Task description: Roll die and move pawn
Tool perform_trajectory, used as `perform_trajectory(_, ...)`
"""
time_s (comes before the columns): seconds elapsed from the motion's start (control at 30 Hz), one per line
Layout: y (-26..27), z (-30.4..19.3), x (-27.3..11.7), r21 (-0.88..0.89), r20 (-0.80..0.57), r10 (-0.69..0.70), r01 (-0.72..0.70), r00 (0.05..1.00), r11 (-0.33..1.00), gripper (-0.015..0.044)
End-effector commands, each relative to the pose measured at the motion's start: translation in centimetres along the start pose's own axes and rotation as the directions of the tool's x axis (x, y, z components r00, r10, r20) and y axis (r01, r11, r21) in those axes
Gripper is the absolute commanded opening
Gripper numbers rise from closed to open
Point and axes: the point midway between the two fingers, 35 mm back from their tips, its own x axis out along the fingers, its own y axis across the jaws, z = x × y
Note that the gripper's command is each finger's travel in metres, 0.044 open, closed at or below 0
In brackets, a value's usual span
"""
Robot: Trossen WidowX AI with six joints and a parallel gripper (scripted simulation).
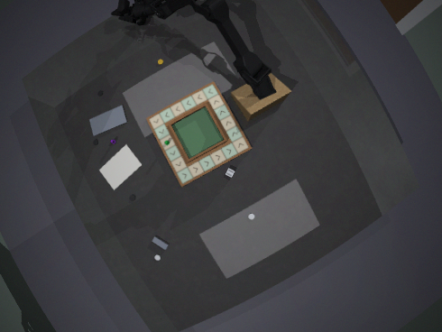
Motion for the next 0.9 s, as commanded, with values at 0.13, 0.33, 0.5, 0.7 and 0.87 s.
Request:
perform_trajectory(0.13, 0.0, -11.6, 3.6, 0.016, -0.180, -0.077, 0.081, 0.981, 0.997, 0.0275)
perform_trajectory(0.33, 0.1, -21.4, 4.5, -0.010, -0.343, -0.145, 0.150, 0.928, 0.989, 0.0275)
perform_trajectory(0.5, -0.1, -30.2, 3.6, -0.069, -0.487, -0.213, 0.205, 0.847, 0.976, 0.0275)
perform_trajectory(0.7, -0.4, -40.2, 0.1, -0.233, -0.627, -0.320, 0.221, 0.710, 0.947, 0.0275)
perform_trajectory(0.87, -0.6, -47.8, -4.5, -0.402, -0.704, -0.421, 0.167, 0.573, 0.900, 0.0275)
